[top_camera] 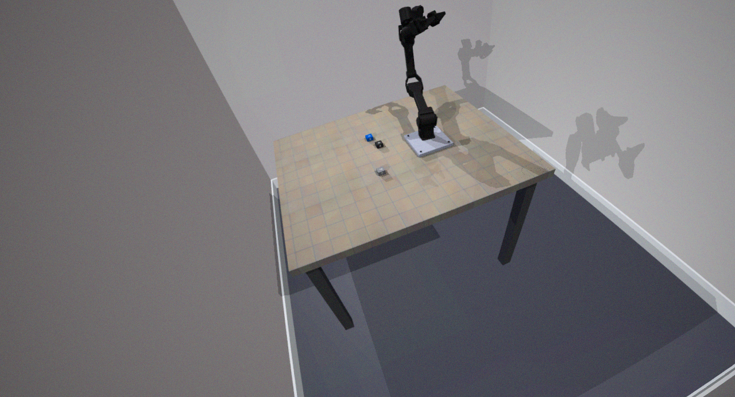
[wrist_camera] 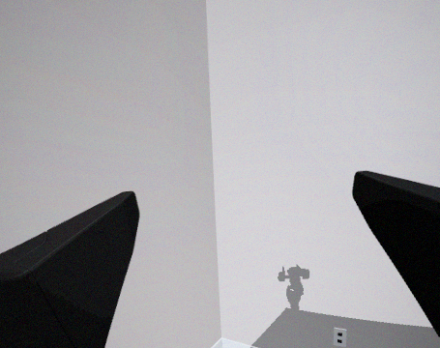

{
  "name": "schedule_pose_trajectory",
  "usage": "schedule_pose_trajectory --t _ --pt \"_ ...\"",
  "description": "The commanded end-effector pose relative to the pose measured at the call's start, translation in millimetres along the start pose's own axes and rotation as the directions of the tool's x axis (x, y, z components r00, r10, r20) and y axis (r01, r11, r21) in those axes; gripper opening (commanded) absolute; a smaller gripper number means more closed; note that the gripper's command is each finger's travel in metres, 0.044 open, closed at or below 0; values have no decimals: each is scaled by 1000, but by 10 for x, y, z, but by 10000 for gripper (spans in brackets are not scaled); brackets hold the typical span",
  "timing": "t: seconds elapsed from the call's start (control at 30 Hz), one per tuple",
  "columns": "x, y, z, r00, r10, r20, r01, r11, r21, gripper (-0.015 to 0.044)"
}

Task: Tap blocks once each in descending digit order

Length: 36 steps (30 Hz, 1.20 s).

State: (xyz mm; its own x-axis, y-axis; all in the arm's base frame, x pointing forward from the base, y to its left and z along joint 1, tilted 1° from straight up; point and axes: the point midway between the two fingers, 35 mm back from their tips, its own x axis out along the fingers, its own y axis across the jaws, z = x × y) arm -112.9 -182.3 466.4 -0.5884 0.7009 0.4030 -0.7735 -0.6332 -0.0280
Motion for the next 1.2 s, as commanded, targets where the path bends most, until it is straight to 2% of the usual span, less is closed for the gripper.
schedule_pose_trajectory --t 0.0,0.13,0.27,0.4,0.53,0.67,0.83,1.0,1.17 --pt "40 -29 -1 1000 -12 -6 12 1000 0 400" --pt "691 -548 -87 966 -233 -111 232 972 -23 400" --pt "1095 -1051 -205 886 -420 -195 416 907 -65 400" --pt "1384 -1817 -384 717 -632 -295 625 770 -130 400" --pt "1375 -2625 -573 487 -784 -385 785 586 -201 400" --pt "1075 -3365 -759 227 -856 -466 885 381 -269 400" --pt "357 -4070 -989 -96 -824 -559 931 124 -342 400" --pt "-586 -4413 -1226 -352 -674 -649 914 -98 -394 400" --pt "-1573 -4367 -1496 -499 -450 -740 866 -272 -419 400"
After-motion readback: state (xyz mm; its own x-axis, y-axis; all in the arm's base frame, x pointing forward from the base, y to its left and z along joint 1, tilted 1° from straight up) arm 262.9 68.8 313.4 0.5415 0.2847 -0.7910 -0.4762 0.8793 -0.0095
